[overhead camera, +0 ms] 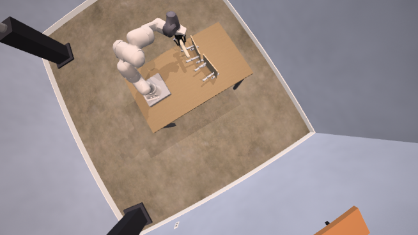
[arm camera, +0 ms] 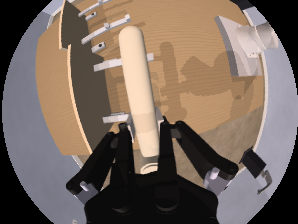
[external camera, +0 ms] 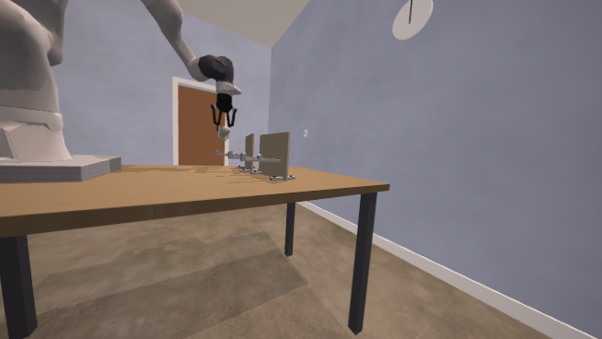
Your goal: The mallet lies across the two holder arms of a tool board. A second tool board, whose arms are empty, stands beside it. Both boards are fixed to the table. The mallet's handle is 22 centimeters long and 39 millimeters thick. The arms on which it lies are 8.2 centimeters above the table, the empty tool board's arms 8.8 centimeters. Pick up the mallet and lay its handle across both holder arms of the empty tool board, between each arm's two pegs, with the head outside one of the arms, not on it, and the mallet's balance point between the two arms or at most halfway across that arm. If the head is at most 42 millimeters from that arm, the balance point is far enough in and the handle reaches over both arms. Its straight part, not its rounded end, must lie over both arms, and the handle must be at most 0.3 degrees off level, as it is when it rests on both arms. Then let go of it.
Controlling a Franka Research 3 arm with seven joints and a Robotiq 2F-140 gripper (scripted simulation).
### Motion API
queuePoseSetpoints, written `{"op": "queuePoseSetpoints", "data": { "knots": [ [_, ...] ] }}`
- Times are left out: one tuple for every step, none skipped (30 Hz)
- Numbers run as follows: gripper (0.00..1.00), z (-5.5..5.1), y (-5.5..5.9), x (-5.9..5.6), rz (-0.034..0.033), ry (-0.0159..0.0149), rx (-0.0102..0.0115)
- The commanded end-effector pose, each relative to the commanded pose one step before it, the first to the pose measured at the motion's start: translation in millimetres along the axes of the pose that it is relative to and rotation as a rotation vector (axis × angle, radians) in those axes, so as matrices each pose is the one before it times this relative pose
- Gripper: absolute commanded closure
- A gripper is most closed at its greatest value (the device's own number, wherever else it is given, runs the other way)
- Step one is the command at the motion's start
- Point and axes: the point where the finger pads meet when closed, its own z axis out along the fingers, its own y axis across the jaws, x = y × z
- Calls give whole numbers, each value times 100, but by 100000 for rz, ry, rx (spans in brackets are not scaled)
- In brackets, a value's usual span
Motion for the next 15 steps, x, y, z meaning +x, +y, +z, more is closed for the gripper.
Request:
{"op": "queuePoseSetpoints", "data": {
  "knots": [
    [100,-497,-325,-116,4890,-504,860],
    [100,22,0,0,0,0,0],
    [100,26,0,0,0,0,0],
    [100,30,0,0,0,0,0],
    [100,0,0,0,0,0,0],
    [100,0,0,0,0,0,0],
    [100,35,0,0,0,0,0],
    [100,40,0,0,0,0,0],
    [100,45,0,0,0,0,0],
    [100,50,0,-1,0,0,0],
    [100,55,0,-1,0,0,0],
    [100,60,1,-1,0,0,-1],
    [100,66,1,-1,0,0,-1],
    [100,71,1,-1,0,0,-1],
    [100,76,1,-1,0,0,-1]
  ]
}}
